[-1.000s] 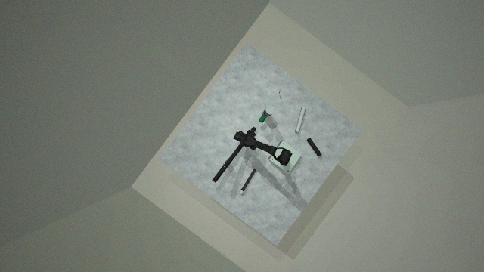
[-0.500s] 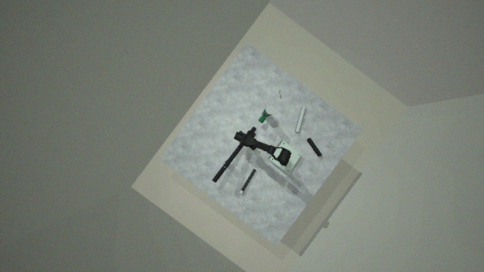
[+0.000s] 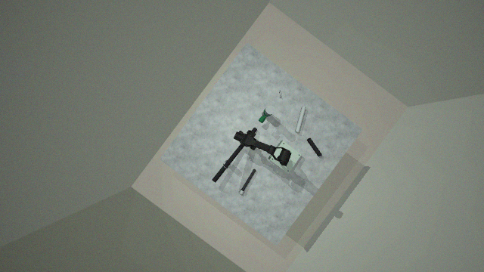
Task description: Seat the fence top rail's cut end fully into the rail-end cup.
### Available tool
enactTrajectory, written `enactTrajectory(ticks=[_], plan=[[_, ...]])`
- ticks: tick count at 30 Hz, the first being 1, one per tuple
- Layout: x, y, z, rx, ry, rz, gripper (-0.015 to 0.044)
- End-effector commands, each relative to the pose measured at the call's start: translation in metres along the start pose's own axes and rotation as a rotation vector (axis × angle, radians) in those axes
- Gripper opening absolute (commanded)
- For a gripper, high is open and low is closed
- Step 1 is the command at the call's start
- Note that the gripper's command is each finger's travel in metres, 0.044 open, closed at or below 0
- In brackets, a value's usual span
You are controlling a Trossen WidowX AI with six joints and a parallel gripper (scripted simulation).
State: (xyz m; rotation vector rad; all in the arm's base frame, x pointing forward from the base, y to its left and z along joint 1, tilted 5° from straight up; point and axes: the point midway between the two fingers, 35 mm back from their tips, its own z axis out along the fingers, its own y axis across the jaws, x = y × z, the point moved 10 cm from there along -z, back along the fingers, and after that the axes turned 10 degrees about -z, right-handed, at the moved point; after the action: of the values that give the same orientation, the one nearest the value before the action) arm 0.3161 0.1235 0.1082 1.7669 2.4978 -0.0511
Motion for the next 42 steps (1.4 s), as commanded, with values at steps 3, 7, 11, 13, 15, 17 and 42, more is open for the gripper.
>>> enactTrajectory(ticks=[3, 7, 11, 13, 15, 17, 42], plan=[[0.0, -0.001, 0.0, 0.011, 0.005, -0.005, 0.0084], [0.0, 0.001, -0.005, 0.011, 0.005, -0.005, 0.0], [-0.001, 0.002, -0.009, 0.014, -0.012, -0.005, 0.0], [-0.002, 0.003, -0.015, 0.019, -0.036, -0.009, 0.0], [-0.002, 0.005, -0.023, 0.025, -0.069, -0.011, 0.0], [-0.003, 0.006, -0.032, 0.031, -0.104, -0.013, 0.0], [-0.007, 0.008, -0.065, 0.073, -0.246, -0.026, 0.0]])
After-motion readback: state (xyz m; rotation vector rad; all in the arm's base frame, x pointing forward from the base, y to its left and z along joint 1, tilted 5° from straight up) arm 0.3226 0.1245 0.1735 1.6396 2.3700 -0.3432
